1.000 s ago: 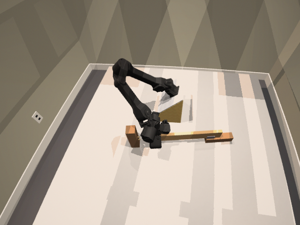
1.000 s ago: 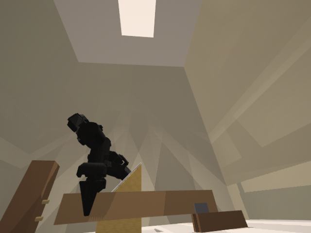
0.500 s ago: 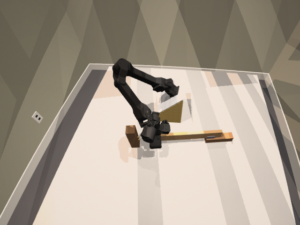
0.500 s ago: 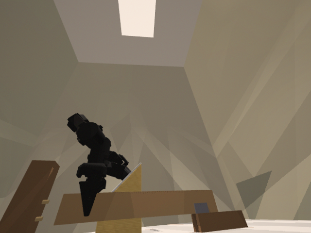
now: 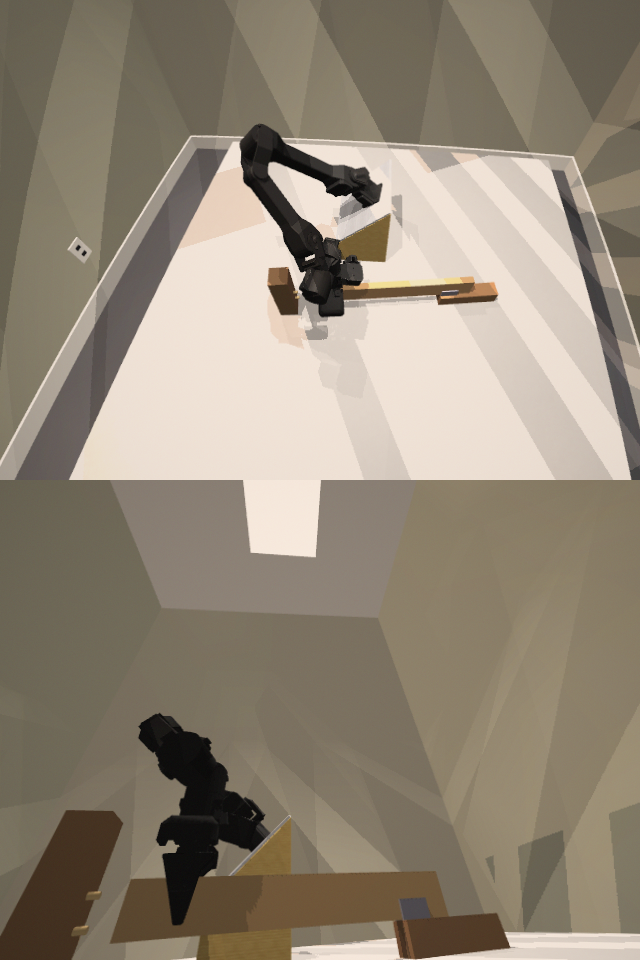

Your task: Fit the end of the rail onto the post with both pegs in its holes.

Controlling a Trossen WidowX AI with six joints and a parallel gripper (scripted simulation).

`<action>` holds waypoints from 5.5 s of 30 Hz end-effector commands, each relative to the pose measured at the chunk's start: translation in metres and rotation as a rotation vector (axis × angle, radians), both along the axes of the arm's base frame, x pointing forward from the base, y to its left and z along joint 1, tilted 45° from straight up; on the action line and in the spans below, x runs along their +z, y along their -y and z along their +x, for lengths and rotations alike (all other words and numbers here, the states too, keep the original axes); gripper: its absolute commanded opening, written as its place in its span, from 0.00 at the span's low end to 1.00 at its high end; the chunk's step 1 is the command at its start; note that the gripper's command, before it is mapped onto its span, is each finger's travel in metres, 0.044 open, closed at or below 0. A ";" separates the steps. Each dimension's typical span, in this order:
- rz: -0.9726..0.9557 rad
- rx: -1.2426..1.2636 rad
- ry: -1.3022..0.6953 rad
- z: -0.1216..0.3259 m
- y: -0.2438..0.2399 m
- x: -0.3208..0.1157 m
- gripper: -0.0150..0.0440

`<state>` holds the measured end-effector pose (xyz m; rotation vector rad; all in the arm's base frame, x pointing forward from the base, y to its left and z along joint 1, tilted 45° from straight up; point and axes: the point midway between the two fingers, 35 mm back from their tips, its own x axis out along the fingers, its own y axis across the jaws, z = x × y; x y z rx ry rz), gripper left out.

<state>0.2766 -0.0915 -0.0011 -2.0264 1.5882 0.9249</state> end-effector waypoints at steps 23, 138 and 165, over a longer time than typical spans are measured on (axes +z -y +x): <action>0.000 0.004 0.000 0.004 0.006 0.006 0.25; 0.000 0.000 -0.003 0.011 0.027 0.028 0.34; 0.001 0.004 0.000 -0.001 -0.014 0.028 1.00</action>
